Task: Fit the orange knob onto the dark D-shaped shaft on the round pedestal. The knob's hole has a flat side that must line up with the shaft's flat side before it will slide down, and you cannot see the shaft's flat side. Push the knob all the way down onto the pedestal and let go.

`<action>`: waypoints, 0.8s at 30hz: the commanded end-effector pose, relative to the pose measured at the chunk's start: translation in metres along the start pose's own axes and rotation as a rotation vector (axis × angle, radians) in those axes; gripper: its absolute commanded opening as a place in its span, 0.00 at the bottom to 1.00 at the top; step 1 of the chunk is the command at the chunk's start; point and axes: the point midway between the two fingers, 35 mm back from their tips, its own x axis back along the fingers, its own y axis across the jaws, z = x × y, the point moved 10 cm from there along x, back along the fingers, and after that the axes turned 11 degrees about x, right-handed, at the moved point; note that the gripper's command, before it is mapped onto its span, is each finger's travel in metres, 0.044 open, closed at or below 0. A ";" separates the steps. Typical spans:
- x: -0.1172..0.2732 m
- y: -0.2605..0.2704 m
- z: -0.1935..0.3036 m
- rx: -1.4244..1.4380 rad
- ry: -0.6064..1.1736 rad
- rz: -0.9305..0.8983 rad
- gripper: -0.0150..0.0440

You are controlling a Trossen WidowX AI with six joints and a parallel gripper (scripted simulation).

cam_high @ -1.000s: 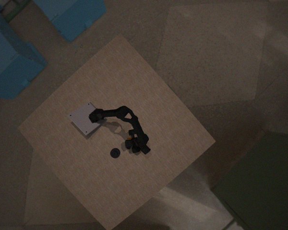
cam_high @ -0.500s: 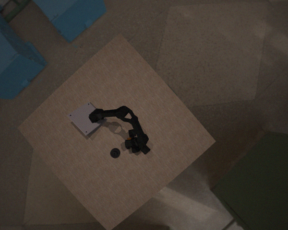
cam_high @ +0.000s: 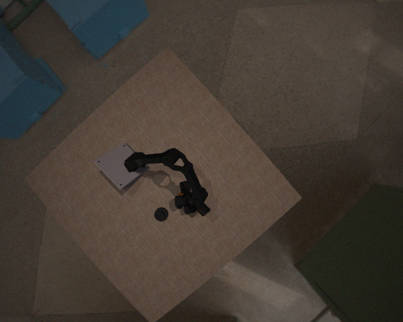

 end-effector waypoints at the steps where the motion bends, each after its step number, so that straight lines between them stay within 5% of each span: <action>1: 0.001 -0.001 -0.004 -0.002 0.028 -0.005 0.56; 24: -0.003 -0.013 -0.066 -0.002 0.411 -0.083 0.56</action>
